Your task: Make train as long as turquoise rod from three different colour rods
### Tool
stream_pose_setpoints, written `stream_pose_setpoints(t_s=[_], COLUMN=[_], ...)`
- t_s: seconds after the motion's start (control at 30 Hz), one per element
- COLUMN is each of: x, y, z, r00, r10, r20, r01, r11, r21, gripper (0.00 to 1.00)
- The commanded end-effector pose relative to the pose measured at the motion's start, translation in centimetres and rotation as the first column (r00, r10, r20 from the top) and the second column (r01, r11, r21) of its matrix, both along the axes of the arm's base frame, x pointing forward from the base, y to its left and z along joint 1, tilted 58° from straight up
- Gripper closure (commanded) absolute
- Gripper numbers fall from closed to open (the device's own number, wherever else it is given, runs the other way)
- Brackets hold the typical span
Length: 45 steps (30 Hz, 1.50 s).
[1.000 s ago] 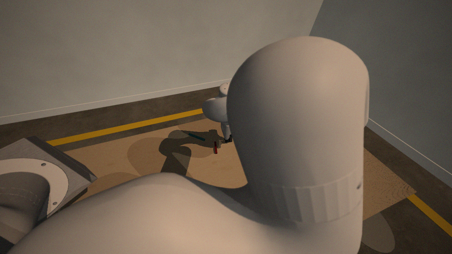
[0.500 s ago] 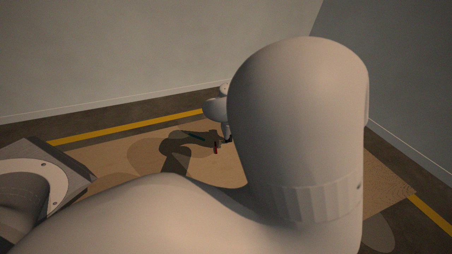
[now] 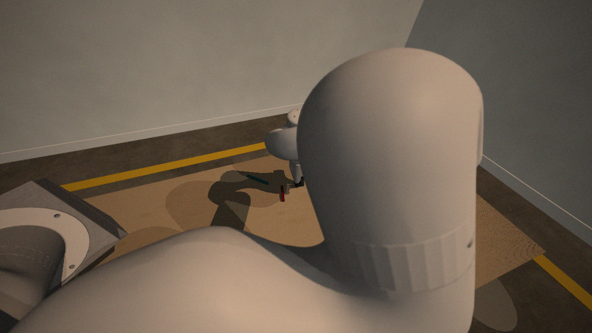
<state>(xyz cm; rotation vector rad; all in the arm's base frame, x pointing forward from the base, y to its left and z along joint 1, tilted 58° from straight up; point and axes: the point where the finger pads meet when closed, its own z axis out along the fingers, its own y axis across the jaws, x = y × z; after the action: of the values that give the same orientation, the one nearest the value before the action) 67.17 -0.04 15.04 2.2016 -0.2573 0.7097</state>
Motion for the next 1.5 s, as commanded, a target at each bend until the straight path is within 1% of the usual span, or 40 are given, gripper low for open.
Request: stream_pose_setpoints(t_s=[0.0,0.1,0.13,0.2,0.23,0.3,0.33,0.4,0.43,0.57,0.6,1.1,1.27,1.47], x=[0.0,0.0,0.0,0.0,0.0,0.0,0.0,0.0,0.0,0.0,0.0,-0.1,-0.8,-2.0], y=[0.1,0.1,0.1,0.1,0.1,0.1,0.1,0.1,0.1,0.1,0.1,0.3,1.5,3.9], z=[0.0,0.0,0.0,0.0,0.0,0.0,0.0,0.0,0.0,0.0,0.0,0.2,1.1,2.8], r00=[1.0,1.0,1.0,1.0,1.0,1.0,1.0,1.0,1.0,1.0,1.0,1.0,1.0,1.0], r10=[0.001,0.001,0.001,0.001,0.001,0.001,0.001,0.001,0.001,0.001,0.001,0.001,0.001,0.001], r20=[0.001,0.001,0.001,0.001,0.001,0.001,0.001,0.001,0.001,0.001,0.001,0.001,0.001,0.001], r01=[-0.001,-0.001,-0.001,-0.001,-0.001,-0.001,-0.001,-0.001,-0.001,-0.001,-0.001,-0.001,-0.001,-0.001], r11=[1.0,1.0,1.0,1.0,1.0,1.0,1.0,1.0,1.0,1.0,1.0,1.0,1.0,1.0], r21=[0.0,0.0,0.0,0.0,0.0,0.0,0.0,0.0,0.0,0.0,0.0,0.0,0.0,0.0], gripper=[0.96,0.96,0.92,0.92,0.88,0.88,0.84,0.84,0.8,0.8,0.76,0.76,0.76,0.76])
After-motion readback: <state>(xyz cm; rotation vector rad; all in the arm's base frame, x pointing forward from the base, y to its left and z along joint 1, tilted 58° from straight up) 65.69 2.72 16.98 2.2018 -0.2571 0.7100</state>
